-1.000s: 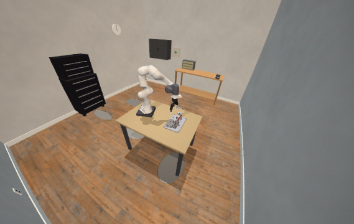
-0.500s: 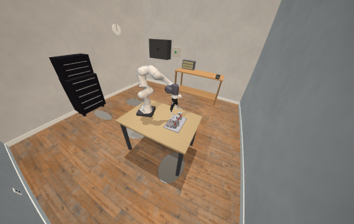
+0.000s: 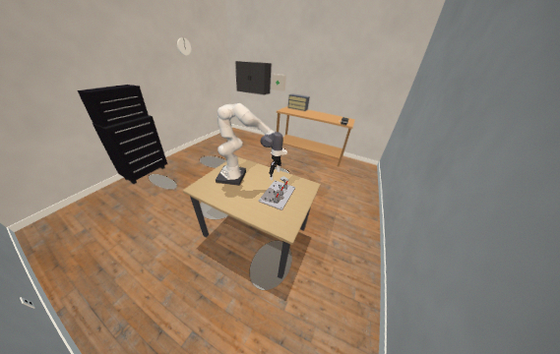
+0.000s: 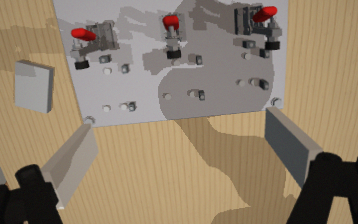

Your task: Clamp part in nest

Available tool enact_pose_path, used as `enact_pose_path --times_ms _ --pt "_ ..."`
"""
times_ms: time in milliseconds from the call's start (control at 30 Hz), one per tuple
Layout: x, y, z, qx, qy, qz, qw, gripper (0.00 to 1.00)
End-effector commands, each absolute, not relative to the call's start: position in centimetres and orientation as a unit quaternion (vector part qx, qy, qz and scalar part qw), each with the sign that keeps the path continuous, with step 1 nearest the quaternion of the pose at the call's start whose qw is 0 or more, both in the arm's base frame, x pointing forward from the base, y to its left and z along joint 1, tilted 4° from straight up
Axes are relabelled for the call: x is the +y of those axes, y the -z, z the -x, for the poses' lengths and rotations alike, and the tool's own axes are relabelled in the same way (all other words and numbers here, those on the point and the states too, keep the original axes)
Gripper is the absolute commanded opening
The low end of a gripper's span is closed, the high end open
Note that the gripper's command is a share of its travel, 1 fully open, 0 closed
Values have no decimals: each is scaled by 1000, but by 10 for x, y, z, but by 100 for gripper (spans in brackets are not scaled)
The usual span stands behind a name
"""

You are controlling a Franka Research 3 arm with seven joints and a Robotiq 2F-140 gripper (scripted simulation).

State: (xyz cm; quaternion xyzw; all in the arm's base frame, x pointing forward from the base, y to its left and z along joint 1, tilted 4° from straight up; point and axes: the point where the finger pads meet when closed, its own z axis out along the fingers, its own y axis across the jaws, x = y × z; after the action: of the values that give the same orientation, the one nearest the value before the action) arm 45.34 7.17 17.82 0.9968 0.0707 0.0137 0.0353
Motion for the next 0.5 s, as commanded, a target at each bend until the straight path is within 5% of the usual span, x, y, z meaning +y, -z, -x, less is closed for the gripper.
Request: enact_pose_path --times_ms 0,167,200,467 --pt "72 -178 -453 73 -15 -997 34 100" --pt "72 -178 -453 73 -15 -997 34 100" --pt "72 -178 -453 73 -15 -997 34 0" --pt "72 -178 -453 73 -15 -997 34 0"
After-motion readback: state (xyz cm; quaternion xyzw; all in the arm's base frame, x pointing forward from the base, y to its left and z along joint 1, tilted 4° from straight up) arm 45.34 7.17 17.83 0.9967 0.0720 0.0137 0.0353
